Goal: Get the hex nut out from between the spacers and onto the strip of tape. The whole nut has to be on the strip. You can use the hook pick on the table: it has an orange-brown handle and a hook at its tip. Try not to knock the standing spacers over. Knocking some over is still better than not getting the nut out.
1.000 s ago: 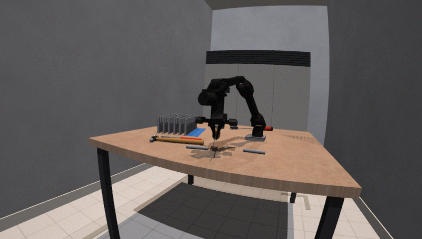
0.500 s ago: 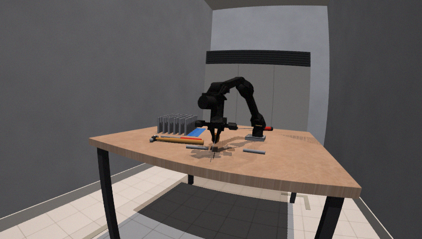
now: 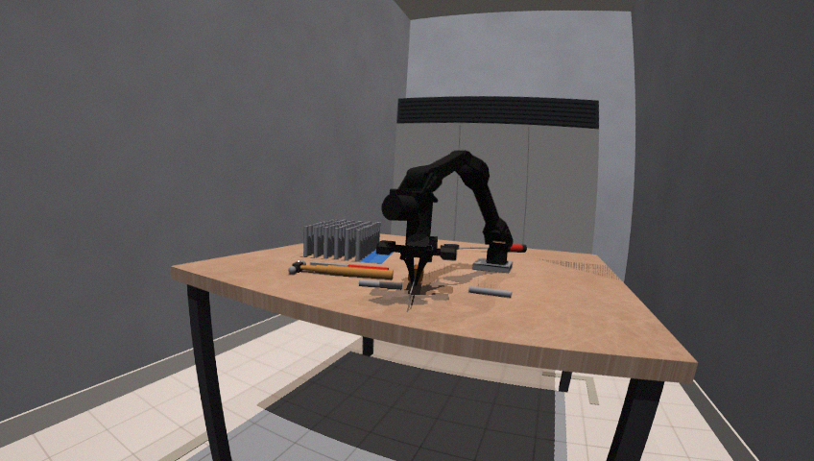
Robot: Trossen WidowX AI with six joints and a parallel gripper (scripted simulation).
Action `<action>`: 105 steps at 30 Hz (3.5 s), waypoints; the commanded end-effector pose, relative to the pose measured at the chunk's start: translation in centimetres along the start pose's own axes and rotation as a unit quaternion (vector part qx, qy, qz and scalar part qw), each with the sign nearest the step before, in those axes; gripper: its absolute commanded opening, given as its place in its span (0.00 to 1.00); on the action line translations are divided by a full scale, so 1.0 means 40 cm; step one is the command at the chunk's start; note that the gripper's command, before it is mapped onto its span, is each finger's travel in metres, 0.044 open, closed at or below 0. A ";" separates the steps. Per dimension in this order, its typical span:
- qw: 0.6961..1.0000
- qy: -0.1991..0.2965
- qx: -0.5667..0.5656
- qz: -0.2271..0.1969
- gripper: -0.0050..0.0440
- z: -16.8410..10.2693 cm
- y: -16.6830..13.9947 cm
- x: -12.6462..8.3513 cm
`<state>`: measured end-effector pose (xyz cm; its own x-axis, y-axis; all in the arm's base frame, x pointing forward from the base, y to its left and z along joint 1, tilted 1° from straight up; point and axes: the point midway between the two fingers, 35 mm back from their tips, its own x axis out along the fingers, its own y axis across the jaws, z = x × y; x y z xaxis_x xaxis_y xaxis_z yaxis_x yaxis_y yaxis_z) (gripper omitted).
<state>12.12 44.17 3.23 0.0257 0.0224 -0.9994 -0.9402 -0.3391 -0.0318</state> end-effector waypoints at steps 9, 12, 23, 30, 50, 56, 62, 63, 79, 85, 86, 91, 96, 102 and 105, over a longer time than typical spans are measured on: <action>1.000 -0.019 0.000 -0.012 0.00 0.005 -0.002 0.006; 1.000 -0.022 0.000 -0.014 0.15 0.011 -0.004 -0.004; 1.000 -0.022 0.000 -0.014 0.59 0.011 -0.004 -0.004; 0.999 -0.033 0.000 -0.022 0.67 0.021 -0.011 -0.068; 1.000 -0.024 0.001 -0.016 0.92 0.012 -0.004 -0.179; 1.000 -0.024 0.001 -0.016 0.92 0.012 -0.004 -0.178; 1.000 -0.024 0.001 -0.016 0.92 0.012 -0.004 -0.178; 1.000 -0.024 0.001 -0.016 0.92 0.012 -0.004 -0.178; 0.936 -0.097 0.339 0.004 0.92 -0.034 -0.022 -0.187; 0.853 -0.129 0.504 0.030 0.92 -0.058 -0.027 -0.190; 0.837 -0.134 0.530 0.035 0.92 -0.062 -0.028 -0.191; 0.762 -0.150 0.627 0.059 0.92 -0.079 -0.029 -0.192; 0.653 -0.167 0.732 0.095 0.92 -0.105 -0.027 -0.192; 0.507 -0.177 0.832 0.143 0.92 -0.136 -0.021 -0.191; 0.454 -0.177 0.858 0.160 0.92 -0.147 -0.019 -0.190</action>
<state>14.64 38.73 9.12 -0.0085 0.4068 -0.9135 0.1384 0.9052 0.4018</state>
